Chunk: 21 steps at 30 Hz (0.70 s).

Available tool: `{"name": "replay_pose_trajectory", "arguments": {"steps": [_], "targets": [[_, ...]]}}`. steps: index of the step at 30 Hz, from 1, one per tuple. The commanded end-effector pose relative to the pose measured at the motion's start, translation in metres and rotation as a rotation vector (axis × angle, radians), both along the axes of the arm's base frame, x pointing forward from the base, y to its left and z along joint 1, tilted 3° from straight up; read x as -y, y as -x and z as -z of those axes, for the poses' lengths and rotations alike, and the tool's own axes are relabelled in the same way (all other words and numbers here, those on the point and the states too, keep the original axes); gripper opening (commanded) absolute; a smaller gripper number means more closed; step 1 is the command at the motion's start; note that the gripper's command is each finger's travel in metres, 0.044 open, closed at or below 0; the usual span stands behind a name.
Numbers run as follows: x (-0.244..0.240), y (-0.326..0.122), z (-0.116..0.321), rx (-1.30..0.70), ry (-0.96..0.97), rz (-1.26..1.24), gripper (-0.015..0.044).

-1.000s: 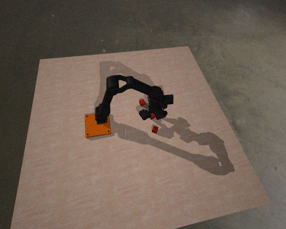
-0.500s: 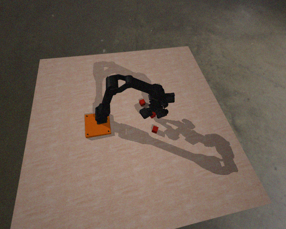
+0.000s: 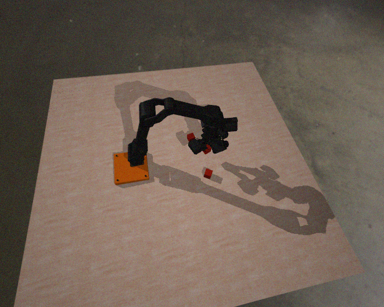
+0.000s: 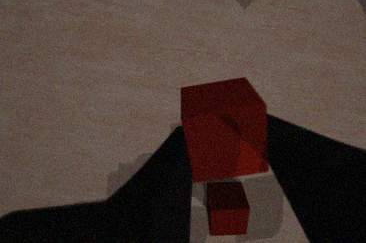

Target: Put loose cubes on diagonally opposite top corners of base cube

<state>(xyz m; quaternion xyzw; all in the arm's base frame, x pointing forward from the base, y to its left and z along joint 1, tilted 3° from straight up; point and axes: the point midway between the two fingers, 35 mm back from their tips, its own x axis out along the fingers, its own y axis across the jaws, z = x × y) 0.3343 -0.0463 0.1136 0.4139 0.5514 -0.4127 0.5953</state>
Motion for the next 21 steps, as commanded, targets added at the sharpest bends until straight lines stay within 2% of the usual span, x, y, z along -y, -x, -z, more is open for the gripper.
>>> {"name": "replay_pose_trajectory", "arguments": {"steps": [1,13,21], "targets": [[0.000,0.001,-0.015,0.006,0.005,0.003,0.0105],[-0.002,0.007,-0.044,0.006,0.005,-0.004,0.0105],[-0.021,0.006,-0.037,-0.006,0.020,-0.314,0.0105]]}}
